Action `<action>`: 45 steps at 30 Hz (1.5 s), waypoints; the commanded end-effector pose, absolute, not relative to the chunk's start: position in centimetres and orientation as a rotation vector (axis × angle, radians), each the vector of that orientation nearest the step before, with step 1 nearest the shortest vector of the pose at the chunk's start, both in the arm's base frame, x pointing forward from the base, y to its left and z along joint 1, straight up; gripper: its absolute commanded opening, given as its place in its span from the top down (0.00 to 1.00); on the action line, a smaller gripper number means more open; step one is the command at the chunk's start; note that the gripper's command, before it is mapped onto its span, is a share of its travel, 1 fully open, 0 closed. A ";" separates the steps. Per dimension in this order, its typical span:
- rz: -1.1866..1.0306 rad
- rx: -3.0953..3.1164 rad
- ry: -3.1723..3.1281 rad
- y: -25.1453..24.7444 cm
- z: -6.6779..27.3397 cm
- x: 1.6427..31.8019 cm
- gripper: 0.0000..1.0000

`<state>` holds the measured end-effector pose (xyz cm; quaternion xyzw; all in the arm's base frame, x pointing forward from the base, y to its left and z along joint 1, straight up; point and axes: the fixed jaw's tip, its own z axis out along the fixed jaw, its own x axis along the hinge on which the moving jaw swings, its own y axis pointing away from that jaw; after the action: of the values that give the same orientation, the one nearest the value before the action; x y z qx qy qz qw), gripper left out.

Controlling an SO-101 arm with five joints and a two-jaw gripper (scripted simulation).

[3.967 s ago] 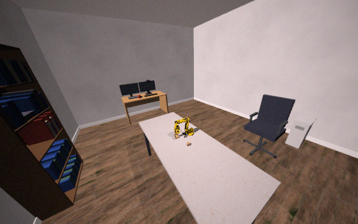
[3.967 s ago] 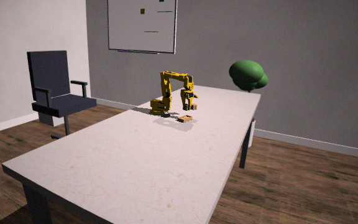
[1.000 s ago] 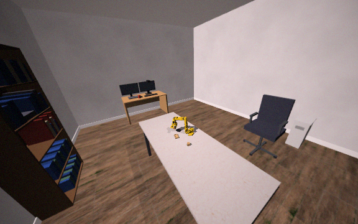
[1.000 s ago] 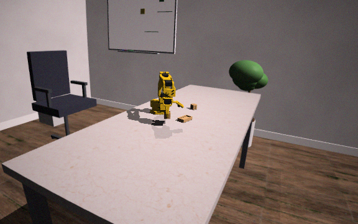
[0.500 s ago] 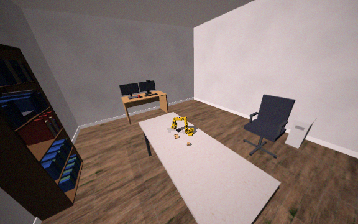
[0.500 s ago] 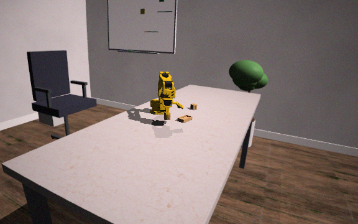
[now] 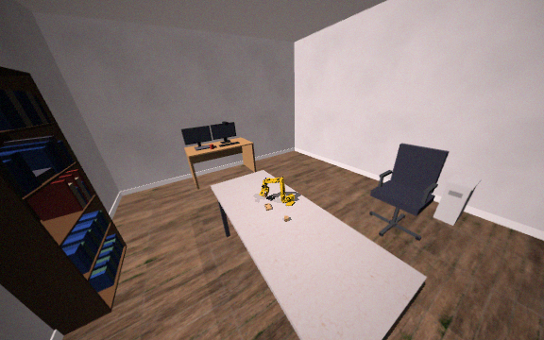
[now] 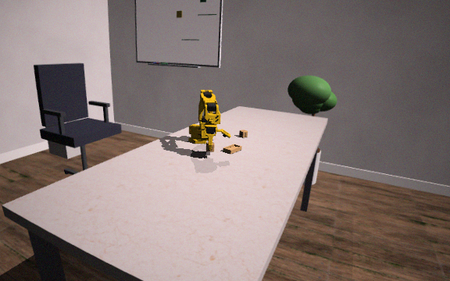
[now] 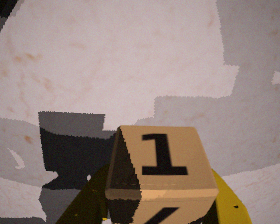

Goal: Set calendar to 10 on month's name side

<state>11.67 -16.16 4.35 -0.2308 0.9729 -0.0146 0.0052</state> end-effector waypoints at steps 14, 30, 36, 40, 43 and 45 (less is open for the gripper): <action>-0.078 -0.721 3.036 -16.4 4.0 11.7 1.00; -0.078 -0.721 3.036 -16.5 3.4 11.7 1.00; -0.078 -0.721 3.036 -16.5 3.3 11.7 1.00; -0.078 -0.721 3.036 -16.5 3.1 11.7 1.00; -0.078 -0.721 3.036 -16.5 2.9 11.7 1.00; -0.078 -0.721 3.036 -16.5 2.8 11.7 1.00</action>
<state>11.66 -16.15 2.59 -0.2308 0.9729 -0.0129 0.0045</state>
